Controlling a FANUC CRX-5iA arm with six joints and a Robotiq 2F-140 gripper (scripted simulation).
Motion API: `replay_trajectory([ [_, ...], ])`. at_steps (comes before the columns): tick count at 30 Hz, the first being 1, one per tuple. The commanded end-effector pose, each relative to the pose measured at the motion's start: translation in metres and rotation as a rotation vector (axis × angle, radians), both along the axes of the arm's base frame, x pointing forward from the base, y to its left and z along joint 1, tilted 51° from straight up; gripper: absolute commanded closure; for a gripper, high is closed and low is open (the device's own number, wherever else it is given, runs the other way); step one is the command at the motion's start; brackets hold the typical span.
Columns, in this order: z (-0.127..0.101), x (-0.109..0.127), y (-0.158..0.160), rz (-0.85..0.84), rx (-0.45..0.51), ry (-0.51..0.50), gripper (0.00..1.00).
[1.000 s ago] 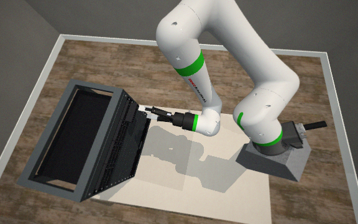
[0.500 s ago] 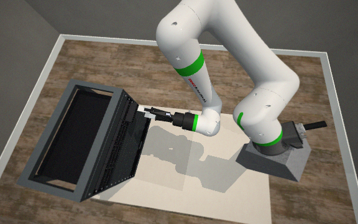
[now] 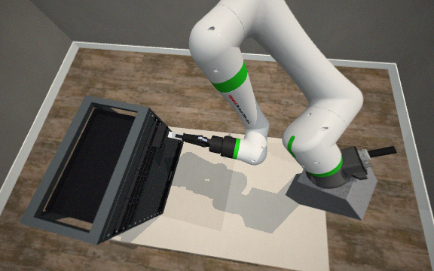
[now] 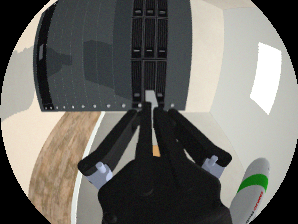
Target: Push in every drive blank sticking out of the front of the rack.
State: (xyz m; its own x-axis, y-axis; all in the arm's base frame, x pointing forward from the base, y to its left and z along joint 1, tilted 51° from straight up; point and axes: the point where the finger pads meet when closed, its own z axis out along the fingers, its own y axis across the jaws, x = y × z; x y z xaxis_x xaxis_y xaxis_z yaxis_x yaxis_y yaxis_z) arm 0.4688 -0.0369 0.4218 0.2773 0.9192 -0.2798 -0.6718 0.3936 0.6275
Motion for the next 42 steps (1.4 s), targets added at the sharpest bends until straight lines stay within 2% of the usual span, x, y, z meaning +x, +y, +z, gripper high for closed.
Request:
replay_trajectory([
  [1,0.000,0.000,0.000,0.000,0.000,-0.001,0.90],
  [24,-0.003,0.001,0.004,0.000,0.000,-0.001,0.90],
  [36,-0.026,0.012,0.038,0.000,0.000,-0.001,0.90],
  [42,-0.046,0.022,0.066,0.000,0.000,-0.001,0.90],
])
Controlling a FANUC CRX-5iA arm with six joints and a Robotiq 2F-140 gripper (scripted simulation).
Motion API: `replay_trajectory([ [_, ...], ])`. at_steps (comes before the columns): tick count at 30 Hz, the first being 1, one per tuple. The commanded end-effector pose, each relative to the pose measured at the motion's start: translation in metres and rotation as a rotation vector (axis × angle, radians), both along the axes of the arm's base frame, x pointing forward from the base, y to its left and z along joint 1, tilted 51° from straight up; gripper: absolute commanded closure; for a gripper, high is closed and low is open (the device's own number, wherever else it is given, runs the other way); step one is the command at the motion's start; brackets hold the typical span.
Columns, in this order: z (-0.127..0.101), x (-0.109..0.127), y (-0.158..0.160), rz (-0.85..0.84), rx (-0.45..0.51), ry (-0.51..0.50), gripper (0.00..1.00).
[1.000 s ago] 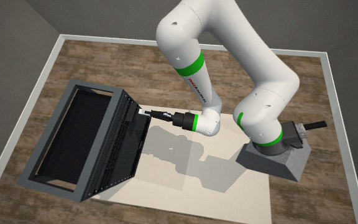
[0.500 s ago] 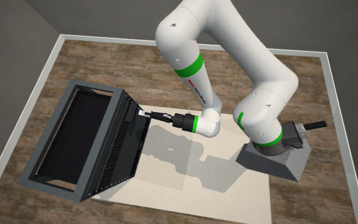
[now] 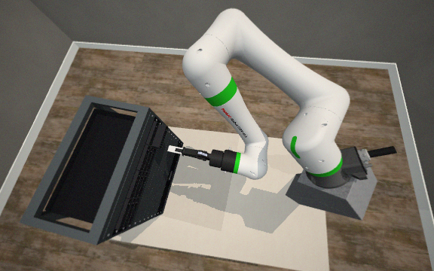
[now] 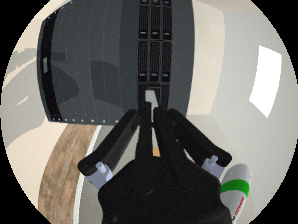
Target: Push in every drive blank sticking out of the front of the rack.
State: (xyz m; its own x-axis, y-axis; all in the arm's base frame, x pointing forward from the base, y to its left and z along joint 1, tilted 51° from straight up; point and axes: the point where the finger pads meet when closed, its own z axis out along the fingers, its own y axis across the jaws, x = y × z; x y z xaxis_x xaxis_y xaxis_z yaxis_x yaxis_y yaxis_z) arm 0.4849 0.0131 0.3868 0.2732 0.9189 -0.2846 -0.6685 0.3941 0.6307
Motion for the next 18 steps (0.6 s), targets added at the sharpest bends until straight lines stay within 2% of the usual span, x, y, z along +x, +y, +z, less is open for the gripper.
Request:
replay_trajectory([
  [1,-0.014,0.007,0.021,-0.002,0.003,-0.007,0.90],
  [9,-0.033,0.017,0.049,-0.002,0.003,-0.007,0.90],
  [18,-0.037,0.019,0.055,-0.002,0.003,-0.007,0.90],
])
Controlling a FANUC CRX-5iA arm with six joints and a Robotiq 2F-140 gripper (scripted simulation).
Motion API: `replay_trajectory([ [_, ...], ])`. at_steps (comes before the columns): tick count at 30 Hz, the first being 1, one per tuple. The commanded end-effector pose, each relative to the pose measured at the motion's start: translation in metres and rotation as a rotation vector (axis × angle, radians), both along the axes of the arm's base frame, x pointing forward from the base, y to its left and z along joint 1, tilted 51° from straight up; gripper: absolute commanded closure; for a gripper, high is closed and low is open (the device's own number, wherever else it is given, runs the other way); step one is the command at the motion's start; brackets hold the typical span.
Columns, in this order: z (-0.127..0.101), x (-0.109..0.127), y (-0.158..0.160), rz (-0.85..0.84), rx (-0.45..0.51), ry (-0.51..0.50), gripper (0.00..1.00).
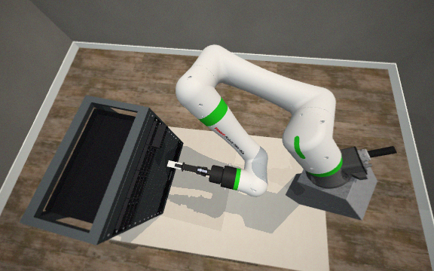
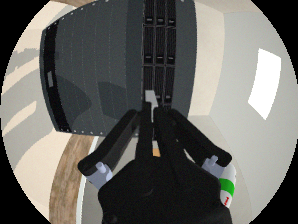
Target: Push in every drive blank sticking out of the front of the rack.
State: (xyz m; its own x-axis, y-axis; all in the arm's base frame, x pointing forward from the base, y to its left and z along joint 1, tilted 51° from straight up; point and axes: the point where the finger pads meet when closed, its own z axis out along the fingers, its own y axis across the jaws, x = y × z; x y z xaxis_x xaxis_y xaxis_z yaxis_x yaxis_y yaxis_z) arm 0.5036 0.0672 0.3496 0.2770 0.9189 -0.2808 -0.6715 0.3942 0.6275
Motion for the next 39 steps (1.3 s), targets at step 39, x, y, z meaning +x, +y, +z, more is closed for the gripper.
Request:
replay_trajectory([
  [39,0.028,0.027,0.002,0.000,0.001,-0.001,0.90],
])
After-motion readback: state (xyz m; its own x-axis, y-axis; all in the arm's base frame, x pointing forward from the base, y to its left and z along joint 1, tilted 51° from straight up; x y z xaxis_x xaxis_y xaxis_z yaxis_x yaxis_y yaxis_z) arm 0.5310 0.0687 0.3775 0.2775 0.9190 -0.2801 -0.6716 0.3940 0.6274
